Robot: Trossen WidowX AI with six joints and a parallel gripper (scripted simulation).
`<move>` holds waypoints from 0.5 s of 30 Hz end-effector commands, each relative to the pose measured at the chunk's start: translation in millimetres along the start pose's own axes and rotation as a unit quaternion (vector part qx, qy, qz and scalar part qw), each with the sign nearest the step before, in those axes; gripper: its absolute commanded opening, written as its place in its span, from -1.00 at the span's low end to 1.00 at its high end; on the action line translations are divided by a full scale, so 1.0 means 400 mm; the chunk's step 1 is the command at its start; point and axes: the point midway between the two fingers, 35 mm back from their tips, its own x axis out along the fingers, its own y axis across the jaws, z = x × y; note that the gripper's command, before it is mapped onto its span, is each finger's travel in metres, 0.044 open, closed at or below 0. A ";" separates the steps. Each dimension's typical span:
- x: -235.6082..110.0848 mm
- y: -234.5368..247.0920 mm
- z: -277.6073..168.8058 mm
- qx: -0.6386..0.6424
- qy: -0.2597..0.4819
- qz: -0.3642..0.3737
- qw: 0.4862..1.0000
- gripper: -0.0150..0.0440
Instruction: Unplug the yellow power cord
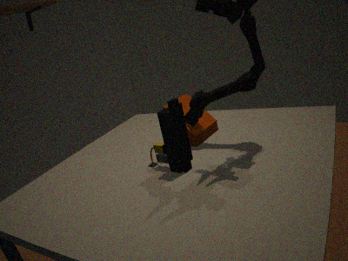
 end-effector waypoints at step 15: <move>0.271 -0.310 -0.431 0.292 0.254 -0.079 0.919 0.05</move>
